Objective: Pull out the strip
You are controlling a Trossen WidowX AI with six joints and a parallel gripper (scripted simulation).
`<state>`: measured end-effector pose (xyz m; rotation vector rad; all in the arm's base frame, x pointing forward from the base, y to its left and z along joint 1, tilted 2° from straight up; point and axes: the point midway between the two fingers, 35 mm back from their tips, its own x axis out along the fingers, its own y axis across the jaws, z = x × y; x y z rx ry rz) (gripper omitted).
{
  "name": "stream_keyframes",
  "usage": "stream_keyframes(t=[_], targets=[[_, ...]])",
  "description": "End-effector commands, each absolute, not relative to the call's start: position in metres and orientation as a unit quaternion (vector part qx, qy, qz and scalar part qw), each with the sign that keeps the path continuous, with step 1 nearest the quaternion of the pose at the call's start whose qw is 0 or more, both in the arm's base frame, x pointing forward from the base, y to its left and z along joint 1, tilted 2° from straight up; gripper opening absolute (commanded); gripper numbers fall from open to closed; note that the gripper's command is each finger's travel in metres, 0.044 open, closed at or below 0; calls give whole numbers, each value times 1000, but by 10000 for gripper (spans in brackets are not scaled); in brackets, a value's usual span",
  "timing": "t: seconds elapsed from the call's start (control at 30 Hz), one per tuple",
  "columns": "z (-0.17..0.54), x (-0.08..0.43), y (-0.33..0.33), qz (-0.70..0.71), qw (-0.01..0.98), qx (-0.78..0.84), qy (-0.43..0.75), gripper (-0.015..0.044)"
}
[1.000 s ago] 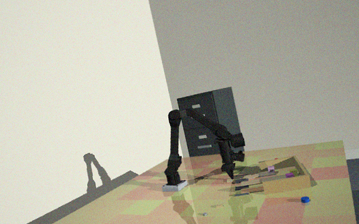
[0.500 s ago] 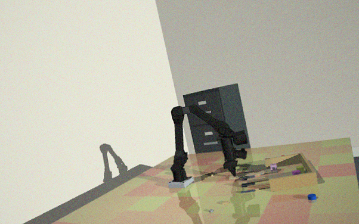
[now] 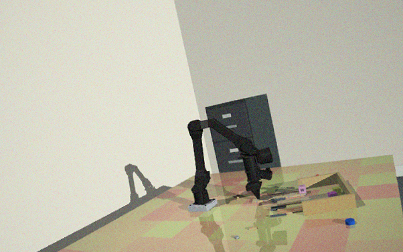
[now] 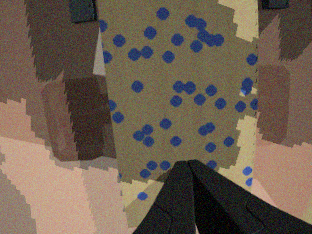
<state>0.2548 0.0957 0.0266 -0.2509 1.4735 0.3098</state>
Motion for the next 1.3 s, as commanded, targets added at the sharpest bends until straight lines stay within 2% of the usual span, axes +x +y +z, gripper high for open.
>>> stream_keyframes(t=[0.0, 1.27], targets=[[20, 241, 90, 139, 712, -119, 678, 0], [17, 192, 70, 139, 711, -119, 679, 0]])
